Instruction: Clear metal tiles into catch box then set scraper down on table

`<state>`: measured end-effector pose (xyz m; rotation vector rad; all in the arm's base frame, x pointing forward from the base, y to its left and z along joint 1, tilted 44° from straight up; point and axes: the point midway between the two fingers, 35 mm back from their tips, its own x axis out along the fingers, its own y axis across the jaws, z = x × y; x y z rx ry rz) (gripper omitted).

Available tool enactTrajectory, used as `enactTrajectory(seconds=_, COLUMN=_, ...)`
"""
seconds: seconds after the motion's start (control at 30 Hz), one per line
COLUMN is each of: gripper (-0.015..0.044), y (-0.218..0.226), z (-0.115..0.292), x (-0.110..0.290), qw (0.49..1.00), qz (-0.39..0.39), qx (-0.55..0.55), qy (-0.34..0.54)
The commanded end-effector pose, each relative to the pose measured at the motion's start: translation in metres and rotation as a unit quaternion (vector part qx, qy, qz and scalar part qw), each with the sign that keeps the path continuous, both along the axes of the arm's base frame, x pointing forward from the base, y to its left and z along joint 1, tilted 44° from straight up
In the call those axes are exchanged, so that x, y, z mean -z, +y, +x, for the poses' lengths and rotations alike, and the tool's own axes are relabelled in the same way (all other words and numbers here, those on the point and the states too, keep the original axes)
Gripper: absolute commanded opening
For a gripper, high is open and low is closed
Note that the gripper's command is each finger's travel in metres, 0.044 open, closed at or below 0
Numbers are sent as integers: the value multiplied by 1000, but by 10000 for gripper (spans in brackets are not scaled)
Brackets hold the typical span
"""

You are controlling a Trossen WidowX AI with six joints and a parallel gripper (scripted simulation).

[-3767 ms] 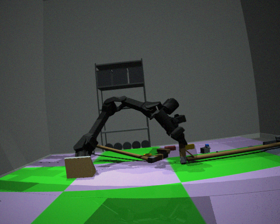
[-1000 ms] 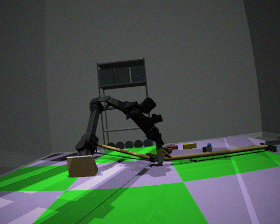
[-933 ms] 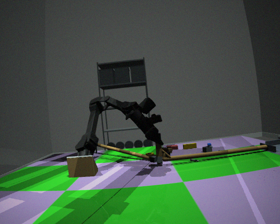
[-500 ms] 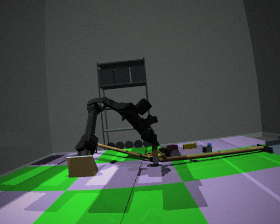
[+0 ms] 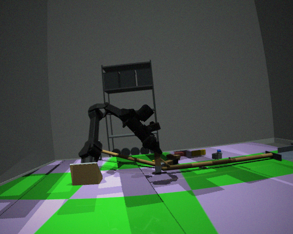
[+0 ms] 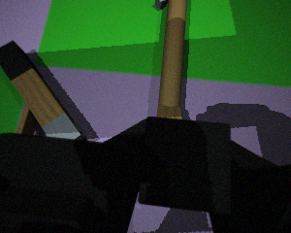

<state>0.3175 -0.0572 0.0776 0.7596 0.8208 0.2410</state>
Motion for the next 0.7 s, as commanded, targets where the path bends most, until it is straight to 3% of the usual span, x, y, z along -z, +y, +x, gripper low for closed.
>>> enactTrajectory(seconds=0.0, gripper=0, y=-1, z=-3, x=-2, qw=1000, qz=-3, qx=1, qy=-7)
enactTrajectory(seconds=0.67, gripper=0, y=-17, z=-9, x=16, qw=1000, qz=-3, qx=3, qy=-3)
